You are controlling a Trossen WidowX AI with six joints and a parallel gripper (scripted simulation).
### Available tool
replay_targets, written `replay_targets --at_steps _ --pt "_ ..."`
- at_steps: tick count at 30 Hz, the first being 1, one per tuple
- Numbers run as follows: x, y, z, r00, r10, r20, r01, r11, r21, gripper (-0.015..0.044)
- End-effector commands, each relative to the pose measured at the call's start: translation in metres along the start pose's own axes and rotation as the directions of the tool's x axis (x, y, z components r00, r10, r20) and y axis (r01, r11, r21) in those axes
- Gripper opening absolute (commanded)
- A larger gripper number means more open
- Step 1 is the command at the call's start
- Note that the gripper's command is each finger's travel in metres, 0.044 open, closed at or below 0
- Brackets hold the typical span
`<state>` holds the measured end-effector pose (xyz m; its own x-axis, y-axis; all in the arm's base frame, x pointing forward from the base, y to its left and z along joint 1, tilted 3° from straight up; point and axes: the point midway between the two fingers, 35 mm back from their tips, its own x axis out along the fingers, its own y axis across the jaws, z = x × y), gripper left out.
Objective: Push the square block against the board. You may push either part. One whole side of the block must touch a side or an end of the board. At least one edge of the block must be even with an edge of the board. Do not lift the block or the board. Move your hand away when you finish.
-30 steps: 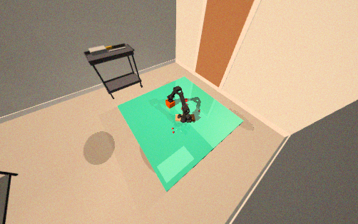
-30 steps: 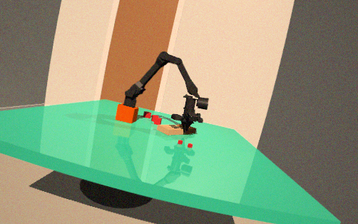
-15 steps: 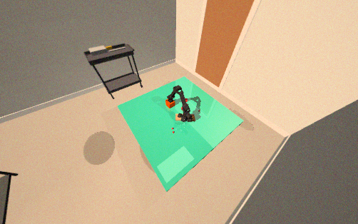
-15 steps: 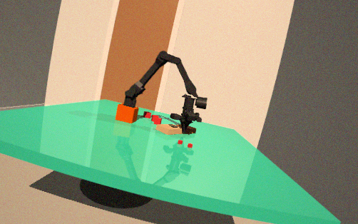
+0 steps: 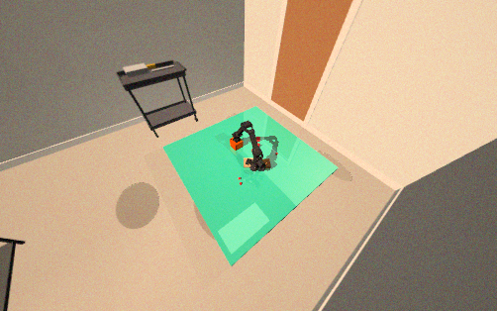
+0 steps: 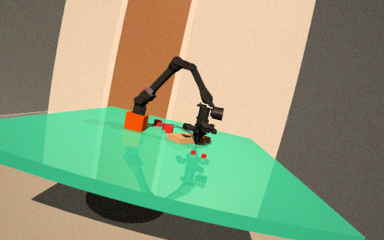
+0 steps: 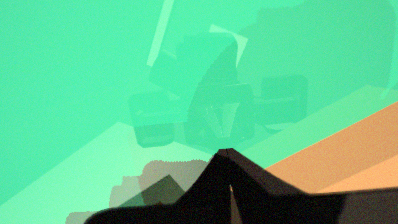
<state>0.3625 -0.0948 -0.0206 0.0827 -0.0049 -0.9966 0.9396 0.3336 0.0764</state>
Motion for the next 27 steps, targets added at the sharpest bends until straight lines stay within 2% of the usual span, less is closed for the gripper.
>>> replay_targets --at_steps 1,18,20,23,27 --pt "0.0 0.003 0.007 1.0 0.004 -0.001 -0.004 1.0 -0.006 0.0" --pt "0.0 0.005 0.034 1.0 0.004 0.001 -0.004 1.0 -0.006 0.0" --pt "-0.013 0.005 0.03 1.0 0.003 0.005 -0.003 1.0 -0.001 0.0" --pt "-0.052 0.004 0.03 1.0 0.004 0.002 -0.004 1.0 -0.006 0.0" --pt "-0.055 0.004 0.03 1.0 0.004 0.001 -0.004 1.0 -0.006 0.0"
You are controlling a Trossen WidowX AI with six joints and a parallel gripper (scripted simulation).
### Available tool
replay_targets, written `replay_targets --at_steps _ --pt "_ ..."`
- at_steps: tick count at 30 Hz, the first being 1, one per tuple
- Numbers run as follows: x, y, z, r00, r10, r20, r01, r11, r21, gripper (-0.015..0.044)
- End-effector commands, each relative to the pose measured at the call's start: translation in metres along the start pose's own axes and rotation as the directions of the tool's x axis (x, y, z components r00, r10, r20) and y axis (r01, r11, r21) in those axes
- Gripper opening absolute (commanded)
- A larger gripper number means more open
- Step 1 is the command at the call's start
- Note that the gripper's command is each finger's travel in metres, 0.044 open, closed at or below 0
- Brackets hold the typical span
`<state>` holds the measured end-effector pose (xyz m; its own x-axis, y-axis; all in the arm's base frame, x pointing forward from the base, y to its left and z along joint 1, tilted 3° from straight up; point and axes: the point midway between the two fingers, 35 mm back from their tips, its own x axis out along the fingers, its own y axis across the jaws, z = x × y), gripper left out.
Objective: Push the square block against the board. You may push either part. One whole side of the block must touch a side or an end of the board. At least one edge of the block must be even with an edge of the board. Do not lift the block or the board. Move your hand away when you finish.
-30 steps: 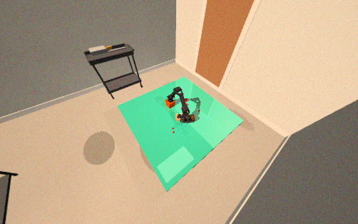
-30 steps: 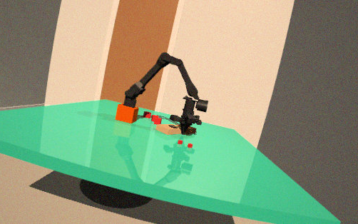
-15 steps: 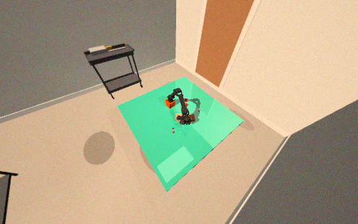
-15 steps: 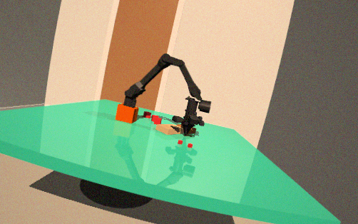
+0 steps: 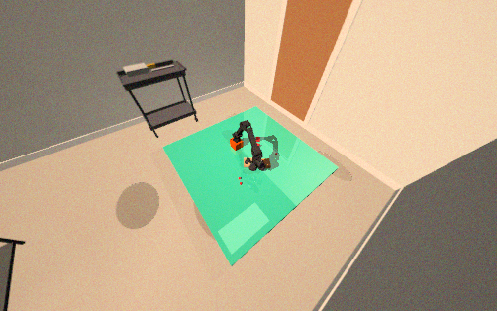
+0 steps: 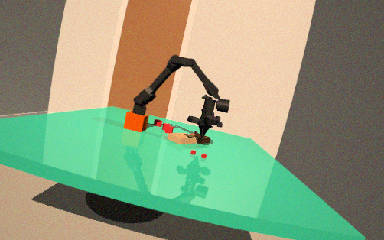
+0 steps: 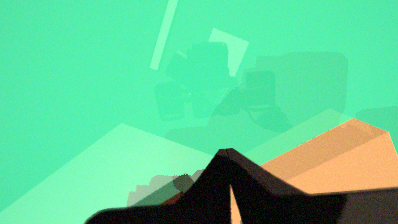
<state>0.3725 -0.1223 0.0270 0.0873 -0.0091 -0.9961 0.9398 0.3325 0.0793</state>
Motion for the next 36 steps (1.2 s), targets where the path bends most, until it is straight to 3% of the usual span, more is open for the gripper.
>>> replay_targets --at_steps 1,12,21,27,32,36 --pt "-0.009 0.0 0.0 1.0 0.001 -0.004 -0.001 1.0 -0.008 0.0" --pt "-0.022 -0.071 -0.063 1.0 -0.004 -0.009 0.002 0.974 -0.225 0.0" --pt "-0.008 -0.149 -0.126 1.0 -0.01 -0.014 0.003 0.904 -0.428 0.0" --pt "-0.005 -0.15 -0.127 1.0 -0.01 -0.014 0.003 0.902 -0.432 0.0" --pt "0.045 -0.152 -0.129 1.0 -0.011 -0.014 0.003 0.902 -0.432 0.0" --pt "0.047 -0.152 -0.129 1.0 -0.011 -0.014 0.003 0.902 -0.432 0.0"
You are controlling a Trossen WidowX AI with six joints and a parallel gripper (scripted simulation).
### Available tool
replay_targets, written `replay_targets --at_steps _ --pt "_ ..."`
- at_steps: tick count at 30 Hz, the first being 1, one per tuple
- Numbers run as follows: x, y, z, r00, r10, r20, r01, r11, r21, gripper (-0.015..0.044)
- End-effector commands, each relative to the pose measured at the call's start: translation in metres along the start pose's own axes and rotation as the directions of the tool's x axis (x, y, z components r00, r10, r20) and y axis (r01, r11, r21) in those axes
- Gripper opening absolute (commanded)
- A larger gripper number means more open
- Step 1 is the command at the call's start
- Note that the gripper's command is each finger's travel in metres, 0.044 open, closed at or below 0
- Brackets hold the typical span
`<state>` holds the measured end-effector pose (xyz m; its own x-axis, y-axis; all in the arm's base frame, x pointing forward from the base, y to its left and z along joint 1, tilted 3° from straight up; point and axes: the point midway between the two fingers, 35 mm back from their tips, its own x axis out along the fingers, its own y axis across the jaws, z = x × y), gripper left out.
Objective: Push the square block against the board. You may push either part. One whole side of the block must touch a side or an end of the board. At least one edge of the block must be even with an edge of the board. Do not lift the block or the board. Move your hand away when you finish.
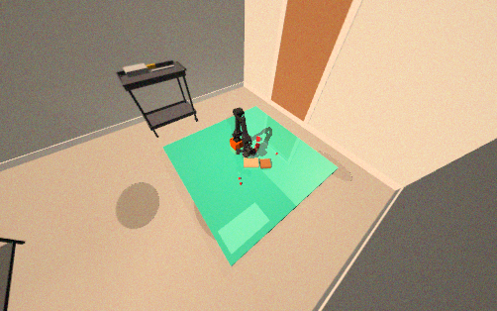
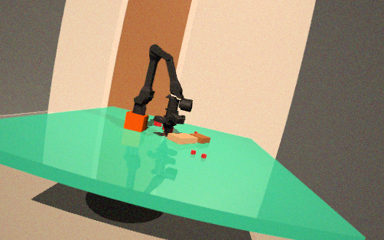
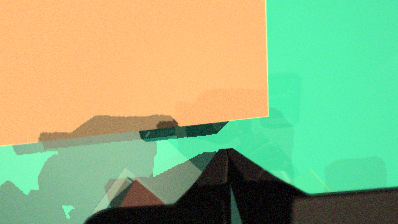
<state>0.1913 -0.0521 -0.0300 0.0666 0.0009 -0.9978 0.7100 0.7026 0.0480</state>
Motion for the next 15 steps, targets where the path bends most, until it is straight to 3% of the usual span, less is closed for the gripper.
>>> replay_targets --at_steps 1,15 --pt "0.007 0.0 -0.001 1.0 0.004 0.004 -0.004 1.0 -0.007 0.0" --pt "0.006 0.002 0.017 1.0 0.004 0.005 -0.004 1.0 -0.007 0.0"
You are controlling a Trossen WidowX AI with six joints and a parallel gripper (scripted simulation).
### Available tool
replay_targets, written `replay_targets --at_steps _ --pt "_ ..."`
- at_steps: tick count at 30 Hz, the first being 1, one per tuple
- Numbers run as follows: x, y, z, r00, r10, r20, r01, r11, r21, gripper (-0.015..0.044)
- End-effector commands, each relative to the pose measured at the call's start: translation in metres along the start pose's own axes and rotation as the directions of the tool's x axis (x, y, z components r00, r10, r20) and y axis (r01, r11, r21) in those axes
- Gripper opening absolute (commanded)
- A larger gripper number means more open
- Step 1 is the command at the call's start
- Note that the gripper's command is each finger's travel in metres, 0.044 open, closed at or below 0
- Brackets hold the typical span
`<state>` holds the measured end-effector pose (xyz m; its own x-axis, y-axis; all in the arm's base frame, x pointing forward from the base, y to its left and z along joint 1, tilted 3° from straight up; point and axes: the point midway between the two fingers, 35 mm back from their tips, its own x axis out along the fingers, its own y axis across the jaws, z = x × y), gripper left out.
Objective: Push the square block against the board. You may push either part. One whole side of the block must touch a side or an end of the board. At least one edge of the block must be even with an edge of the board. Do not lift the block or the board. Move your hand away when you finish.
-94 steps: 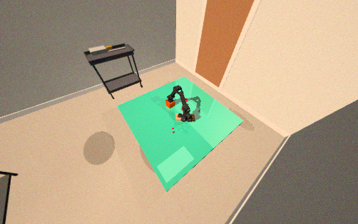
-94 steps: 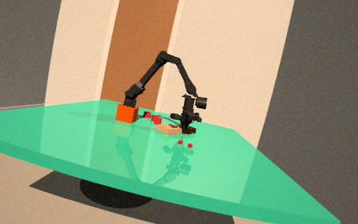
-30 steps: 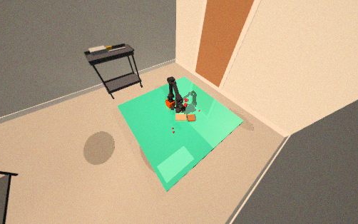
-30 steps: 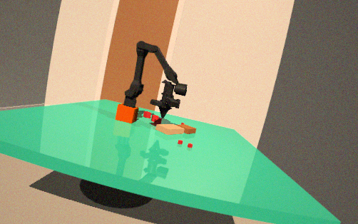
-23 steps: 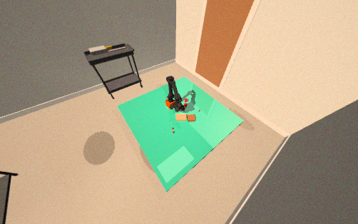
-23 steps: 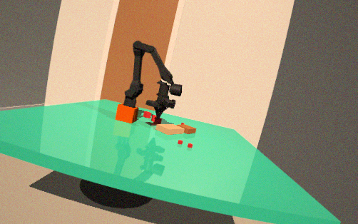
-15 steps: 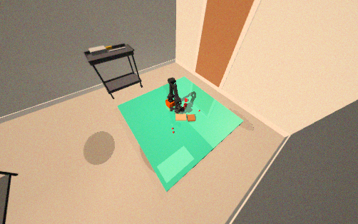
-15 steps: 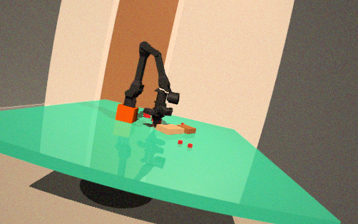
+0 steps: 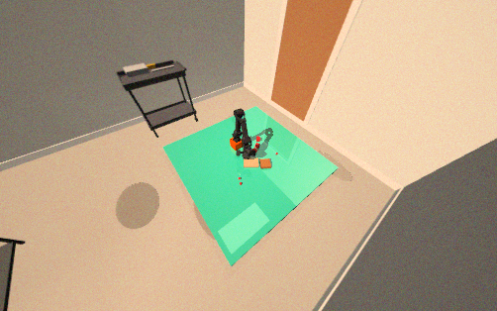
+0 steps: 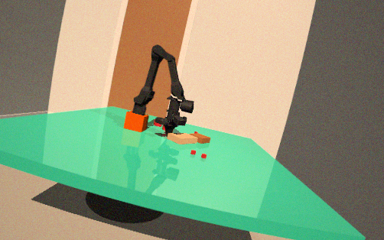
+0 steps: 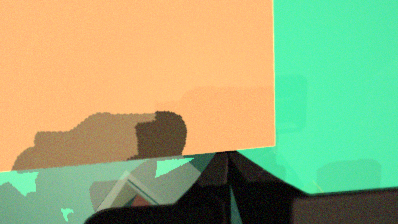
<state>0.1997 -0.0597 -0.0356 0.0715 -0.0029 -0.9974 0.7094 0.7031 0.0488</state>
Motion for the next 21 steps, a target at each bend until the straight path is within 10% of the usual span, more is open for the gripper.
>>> replay_targets --at_steps 1,21 --pt "0.0 0.002 0.007 1.0 0.003 -0.001 -0.003 1.0 -0.006 0.0" --pt "-0.001 0.004 0.019 1.0 0.003 0.0 -0.003 1.0 -0.006 0.0"
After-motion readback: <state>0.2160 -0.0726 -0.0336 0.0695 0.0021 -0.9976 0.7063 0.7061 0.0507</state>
